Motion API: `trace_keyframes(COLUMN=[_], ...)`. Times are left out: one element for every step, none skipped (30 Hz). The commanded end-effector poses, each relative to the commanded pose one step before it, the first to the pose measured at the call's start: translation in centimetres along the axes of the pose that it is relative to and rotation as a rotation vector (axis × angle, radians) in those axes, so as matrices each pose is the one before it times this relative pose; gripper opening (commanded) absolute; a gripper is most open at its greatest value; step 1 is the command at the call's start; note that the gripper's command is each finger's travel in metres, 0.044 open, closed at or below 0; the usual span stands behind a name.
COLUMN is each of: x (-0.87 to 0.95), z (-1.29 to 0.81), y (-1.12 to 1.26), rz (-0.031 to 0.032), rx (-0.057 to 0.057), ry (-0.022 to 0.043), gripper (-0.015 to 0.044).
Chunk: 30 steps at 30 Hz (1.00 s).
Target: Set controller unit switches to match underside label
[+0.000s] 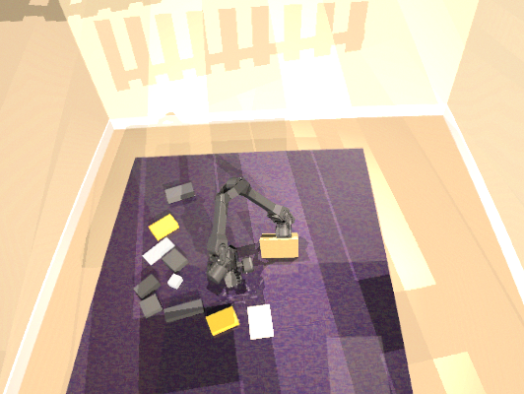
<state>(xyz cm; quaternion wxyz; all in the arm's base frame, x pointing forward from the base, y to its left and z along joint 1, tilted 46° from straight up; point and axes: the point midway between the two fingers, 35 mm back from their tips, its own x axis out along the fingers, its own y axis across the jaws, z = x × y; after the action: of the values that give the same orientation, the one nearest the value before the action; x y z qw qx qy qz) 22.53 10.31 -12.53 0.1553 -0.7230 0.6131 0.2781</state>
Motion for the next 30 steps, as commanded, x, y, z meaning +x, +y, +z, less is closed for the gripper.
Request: trace_keyframes(x=[0.865,0.0,0.0,0.0,0.0,0.0,0.0,0.0,0.0,0.0,0.0,0.0,0.0,0.0,0.0,0.0,0.0,0.0,0.0,0.0,0.0,0.0,-0.014,-0.034,-0.053,-0.068,-0.073,-0.069,-0.065,-0.063], z=[-0.006,0.0,0.0,0.0,0.0,0.0,0.0,0.0,0.0,0.0,0.0,0.0,0.0,0.0,0.0,0.0,0.0,0.0,0.0,0.0,0.0,0.0,-0.008,-0.019,-0.029,-0.037,-0.04,-0.039,-0.038,-0.037], y=[0.455,0.0,0.0,0.0,0.0,0.0,0.0,0.0,0.0,0.0,0.0,0.0,0.0,0.0,0.0,0.0,0.0,0.0,0.0,0.0,0.0,0.0,0.0,0.0,0.0,0.0,0.0,0.0,0.0,0.0], rz=[0.01141,0.0,0.0,0.0,0.0,0.0,0.0,0.0,0.0,0.0,0.0,0.0,0.0,0.0,0.0,0.0,0.0,0.0,0.0,0.0,0.0,0.0,0.0,0.0,0.0,0.00001,0.00001,0.00001,0.00001,0.00001], rx=[-0.0152,0.0,0.0,0.0,0.0,0.0,0.0,0.0,0.0,0.0,0.0,0.0,0.0,0.0,0.0,0.0,0.0,0.0,0.0,0.0,0.0,0.0,0.0,0.0,0.0,0.0,0.0,0.0,0.0,0.0], ry=[0.01314,0.0,0.0,0.0,0.0,0.0,0.0,0.0,0.0,0.0,0.0,0.0,0.0,0.0,0.0,0.0,0.0,0.0,0.0,0.0,0.0,0.0,0.0,-0.00001,-0.00001,-0.00002,-0.00002,-0.00002,-0.00001,-0.00003], gripper=[0.044,0.044,0.0433,0.0427,0.042,0.0413,0.0407,0.04,0.0393,0.0387,0.038,0.0373,0.0367,0.036,0.0353,0.0347,0.034,0.0333,0.0327,0.0326,0.0326,0.0326,0.0326,0.0326,0.0326,0.0326,0.0326,0.0336,0.0336,0.0336])
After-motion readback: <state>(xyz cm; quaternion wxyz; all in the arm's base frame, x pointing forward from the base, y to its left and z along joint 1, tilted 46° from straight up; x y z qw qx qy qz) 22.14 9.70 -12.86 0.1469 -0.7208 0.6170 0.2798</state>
